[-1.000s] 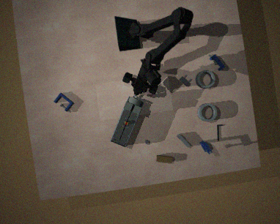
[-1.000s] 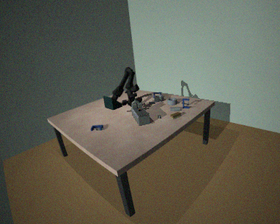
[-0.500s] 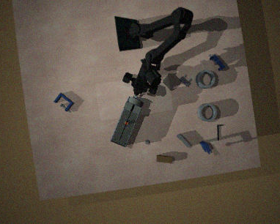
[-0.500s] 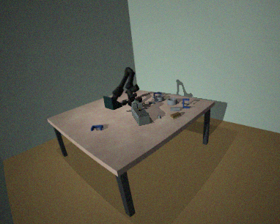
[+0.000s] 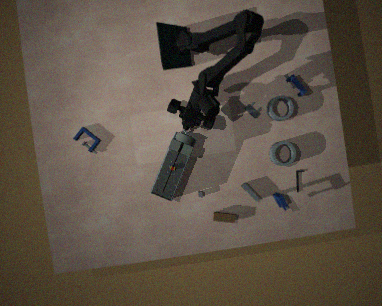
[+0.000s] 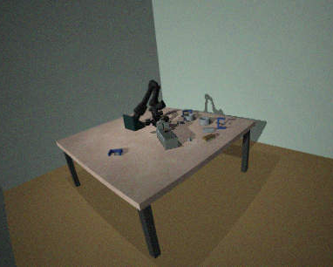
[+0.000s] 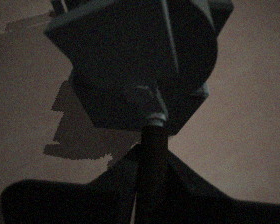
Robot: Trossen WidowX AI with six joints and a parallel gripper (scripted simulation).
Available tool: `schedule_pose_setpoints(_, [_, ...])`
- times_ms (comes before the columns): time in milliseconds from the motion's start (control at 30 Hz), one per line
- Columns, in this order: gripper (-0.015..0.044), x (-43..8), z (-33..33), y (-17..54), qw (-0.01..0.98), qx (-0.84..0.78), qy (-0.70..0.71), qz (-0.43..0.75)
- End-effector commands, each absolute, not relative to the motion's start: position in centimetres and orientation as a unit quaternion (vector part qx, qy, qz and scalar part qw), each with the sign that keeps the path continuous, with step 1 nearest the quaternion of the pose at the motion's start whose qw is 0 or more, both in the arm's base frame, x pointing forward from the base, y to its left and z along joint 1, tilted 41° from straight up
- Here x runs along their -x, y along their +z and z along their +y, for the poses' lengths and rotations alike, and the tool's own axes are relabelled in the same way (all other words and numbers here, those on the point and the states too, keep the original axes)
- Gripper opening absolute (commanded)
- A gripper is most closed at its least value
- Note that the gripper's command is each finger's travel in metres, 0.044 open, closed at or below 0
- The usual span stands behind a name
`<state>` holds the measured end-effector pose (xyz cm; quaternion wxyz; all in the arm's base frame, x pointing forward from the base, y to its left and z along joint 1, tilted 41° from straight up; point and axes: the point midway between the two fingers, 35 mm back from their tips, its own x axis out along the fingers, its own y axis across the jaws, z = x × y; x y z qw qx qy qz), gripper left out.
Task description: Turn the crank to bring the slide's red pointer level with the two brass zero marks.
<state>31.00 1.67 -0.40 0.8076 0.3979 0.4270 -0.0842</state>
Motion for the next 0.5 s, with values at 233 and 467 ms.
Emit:
schedule_pose_setpoints(233, [0.0289, -30.99, 1.66, -0.4, 0.808, -0.398, -0.084, 0.427])
schedule_pose_setpoints(467, [0.044, -31.01, 1.61, -0.34, 0.808, -0.398, -0.084, 0.427])
